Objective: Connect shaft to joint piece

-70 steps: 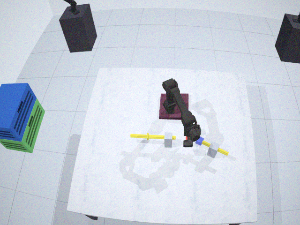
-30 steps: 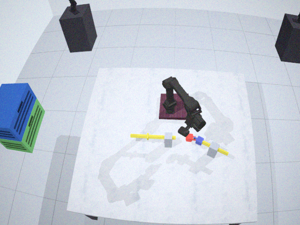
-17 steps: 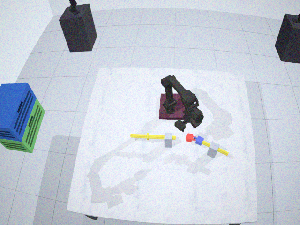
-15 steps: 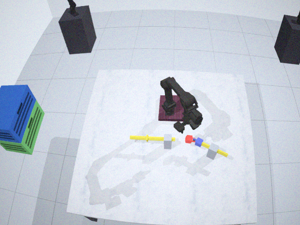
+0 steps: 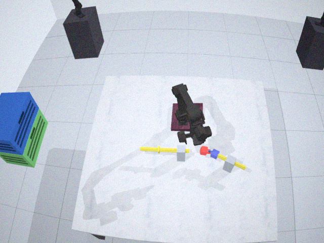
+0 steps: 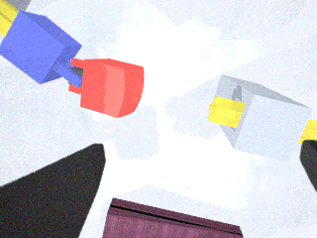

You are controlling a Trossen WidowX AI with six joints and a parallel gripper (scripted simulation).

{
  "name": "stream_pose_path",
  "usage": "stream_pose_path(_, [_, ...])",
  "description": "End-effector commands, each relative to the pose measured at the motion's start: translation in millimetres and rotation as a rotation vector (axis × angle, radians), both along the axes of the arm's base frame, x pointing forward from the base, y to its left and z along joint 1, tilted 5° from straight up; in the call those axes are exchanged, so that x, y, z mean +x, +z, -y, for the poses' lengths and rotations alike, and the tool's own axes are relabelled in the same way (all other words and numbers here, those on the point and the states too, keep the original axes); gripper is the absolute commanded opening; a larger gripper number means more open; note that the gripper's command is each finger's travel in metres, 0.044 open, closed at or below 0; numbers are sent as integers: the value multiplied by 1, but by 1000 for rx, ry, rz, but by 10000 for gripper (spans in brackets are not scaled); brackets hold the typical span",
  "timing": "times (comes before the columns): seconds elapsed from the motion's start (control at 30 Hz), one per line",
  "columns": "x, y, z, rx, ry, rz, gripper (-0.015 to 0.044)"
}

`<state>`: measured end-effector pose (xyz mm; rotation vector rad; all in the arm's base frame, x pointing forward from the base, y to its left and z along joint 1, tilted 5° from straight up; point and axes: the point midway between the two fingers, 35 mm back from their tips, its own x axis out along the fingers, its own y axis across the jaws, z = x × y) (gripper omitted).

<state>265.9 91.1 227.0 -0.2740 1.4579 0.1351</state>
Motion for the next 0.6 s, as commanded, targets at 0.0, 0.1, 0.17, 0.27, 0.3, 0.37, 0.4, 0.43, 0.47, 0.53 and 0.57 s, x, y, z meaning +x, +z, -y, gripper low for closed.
stream_pose_path(0.0, [0,-8,15,13,-149,-19,440])
stream_pose_path(0.1, [0,-10,20,16,-199,-24,440])
stream_pose_path(0.17, [0,-10,20,16,-199,-24,440])
stream_pose_path(0.27, [0,-10,20,16,-199,-24,440])
stream_pose_path(0.3, [0,-10,20,16,-203,-24,440])
stream_pose_path(0.37, [0,-10,20,15,-240,-21,440])
stream_pose_path(0.4, [0,-11,20,14,-267,-19,440])
stream_pose_path(0.43, [0,-11,20,14,-295,-17,440])
stream_pose_path(0.47, [0,-11,20,13,-323,-15,440])
stream_pose_path(0.53, [0,-12,20,11,-378,-10,440])
stream_pose_path(0.57, [0,-13,20,10,-405,-7,440])
